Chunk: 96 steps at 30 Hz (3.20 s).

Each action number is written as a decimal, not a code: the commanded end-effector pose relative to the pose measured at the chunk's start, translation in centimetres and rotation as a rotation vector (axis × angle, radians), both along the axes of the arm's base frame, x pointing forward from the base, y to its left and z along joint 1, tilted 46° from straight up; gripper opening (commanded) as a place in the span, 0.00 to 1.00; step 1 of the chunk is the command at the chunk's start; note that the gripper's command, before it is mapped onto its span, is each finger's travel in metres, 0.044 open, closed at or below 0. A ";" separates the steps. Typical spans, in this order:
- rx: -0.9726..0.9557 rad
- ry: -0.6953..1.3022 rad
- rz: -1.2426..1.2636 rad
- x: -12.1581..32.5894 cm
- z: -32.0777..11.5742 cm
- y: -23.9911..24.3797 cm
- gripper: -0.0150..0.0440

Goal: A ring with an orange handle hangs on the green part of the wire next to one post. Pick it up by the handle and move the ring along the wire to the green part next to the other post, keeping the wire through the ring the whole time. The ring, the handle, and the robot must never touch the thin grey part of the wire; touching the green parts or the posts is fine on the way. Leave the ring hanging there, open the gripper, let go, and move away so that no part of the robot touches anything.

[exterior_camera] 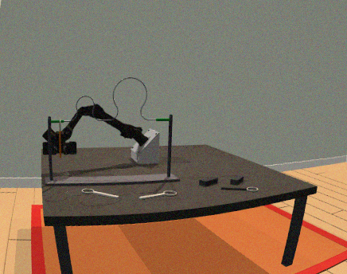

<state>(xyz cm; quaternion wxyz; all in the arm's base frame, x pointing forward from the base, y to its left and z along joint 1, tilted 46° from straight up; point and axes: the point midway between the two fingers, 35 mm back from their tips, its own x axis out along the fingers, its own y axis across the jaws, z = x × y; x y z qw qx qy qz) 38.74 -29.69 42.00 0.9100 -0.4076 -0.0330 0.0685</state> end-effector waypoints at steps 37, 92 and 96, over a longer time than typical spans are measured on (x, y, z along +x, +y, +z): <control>0.005 -0.002 -0.021 5.2 0.7 0.5 0.53; 0.002 -0.005 -0.015 7.5 0.7 1.1 0.00; 0.005 -0.006 -0.016 7.4 1.3 1.9 0.00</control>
